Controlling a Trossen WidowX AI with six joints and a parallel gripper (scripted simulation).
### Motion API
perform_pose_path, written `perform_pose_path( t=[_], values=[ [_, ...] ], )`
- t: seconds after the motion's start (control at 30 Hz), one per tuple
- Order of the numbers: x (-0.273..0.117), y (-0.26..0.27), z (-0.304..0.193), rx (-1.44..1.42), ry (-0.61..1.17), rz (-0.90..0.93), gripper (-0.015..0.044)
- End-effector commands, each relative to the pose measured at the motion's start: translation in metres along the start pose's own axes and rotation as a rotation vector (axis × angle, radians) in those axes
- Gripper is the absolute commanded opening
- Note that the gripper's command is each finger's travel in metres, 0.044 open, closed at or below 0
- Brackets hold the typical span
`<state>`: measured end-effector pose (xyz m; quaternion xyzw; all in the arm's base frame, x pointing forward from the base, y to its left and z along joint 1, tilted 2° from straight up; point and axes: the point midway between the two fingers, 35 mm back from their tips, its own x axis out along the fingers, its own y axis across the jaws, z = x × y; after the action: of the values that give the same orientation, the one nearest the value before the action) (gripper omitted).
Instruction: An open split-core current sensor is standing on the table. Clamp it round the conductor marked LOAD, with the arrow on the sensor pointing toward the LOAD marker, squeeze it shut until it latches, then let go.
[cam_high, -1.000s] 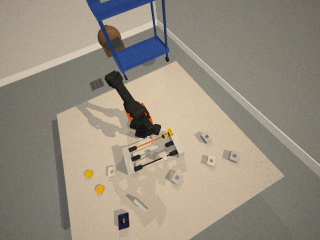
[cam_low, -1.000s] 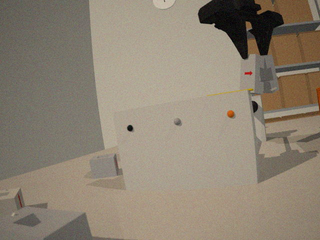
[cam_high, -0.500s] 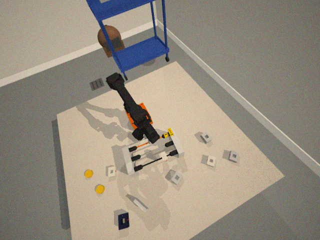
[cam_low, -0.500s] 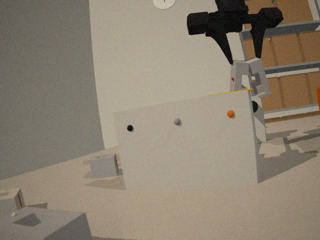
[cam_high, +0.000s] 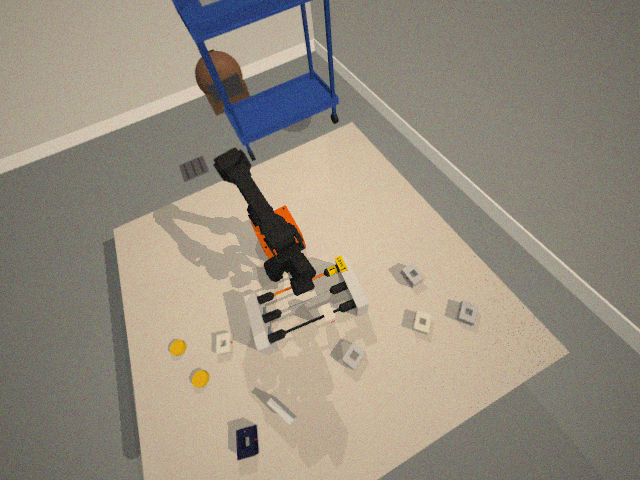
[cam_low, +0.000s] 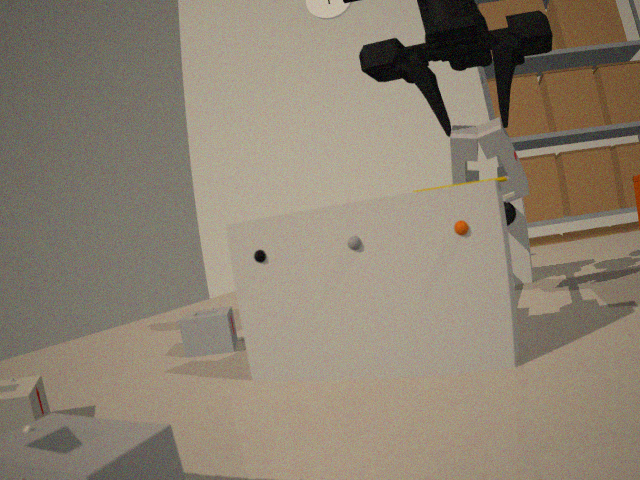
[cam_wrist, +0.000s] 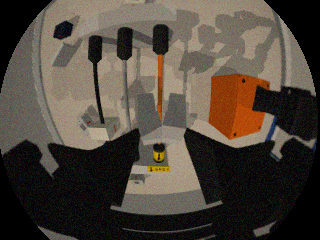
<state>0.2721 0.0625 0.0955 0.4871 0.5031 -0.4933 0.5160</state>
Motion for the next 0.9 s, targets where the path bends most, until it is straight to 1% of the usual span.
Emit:
perform_pose_path(
  t=[0.0,0.87],
  values=[
    [0.005,0.002,0.000,0.014,-0.003,0.000,0.0000],
    [0.048,0.002,0.000,0.014,-0.003,0.000,0.0000]
  ],
)
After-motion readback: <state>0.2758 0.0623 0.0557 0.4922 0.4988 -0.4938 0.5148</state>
